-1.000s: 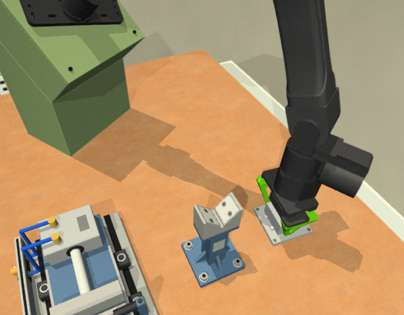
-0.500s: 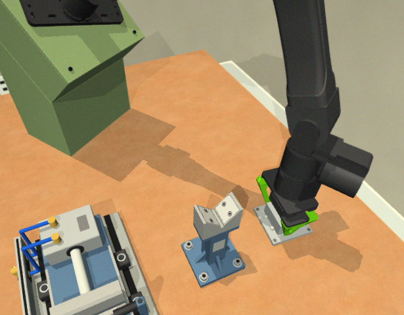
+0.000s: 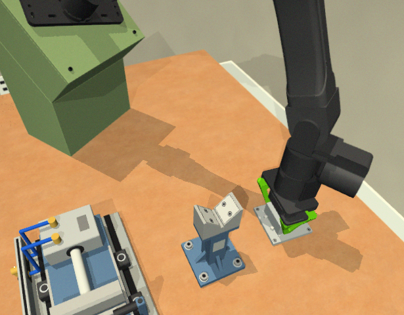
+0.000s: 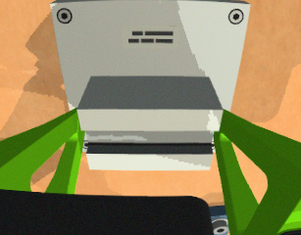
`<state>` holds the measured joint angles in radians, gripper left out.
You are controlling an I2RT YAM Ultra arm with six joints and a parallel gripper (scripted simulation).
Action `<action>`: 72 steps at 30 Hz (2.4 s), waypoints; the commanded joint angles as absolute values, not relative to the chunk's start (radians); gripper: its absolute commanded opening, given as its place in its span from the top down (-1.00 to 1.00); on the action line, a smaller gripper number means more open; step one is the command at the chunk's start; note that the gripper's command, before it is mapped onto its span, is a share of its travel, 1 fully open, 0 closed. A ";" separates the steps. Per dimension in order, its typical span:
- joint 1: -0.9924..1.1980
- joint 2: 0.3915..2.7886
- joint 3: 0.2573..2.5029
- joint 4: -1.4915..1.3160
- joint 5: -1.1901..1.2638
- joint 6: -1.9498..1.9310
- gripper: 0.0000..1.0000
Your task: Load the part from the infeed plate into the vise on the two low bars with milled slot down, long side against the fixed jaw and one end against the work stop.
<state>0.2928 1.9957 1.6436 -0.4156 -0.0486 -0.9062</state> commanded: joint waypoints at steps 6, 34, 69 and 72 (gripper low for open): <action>0.304 1.991 1.670 -0.412 -0.051 -0.901 1.00; 0.304 1.991 1.670 -0.412 -0.051 -0.901 1.00; 0.281 1.842 1.580 -0.495 -0.058 -0.911 1.00; 0.279 1.813 1.565 -0.513 -0.059 -0.913 1.00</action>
<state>0.2932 1.8690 1.5742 -0.4835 -0.0490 -0.9058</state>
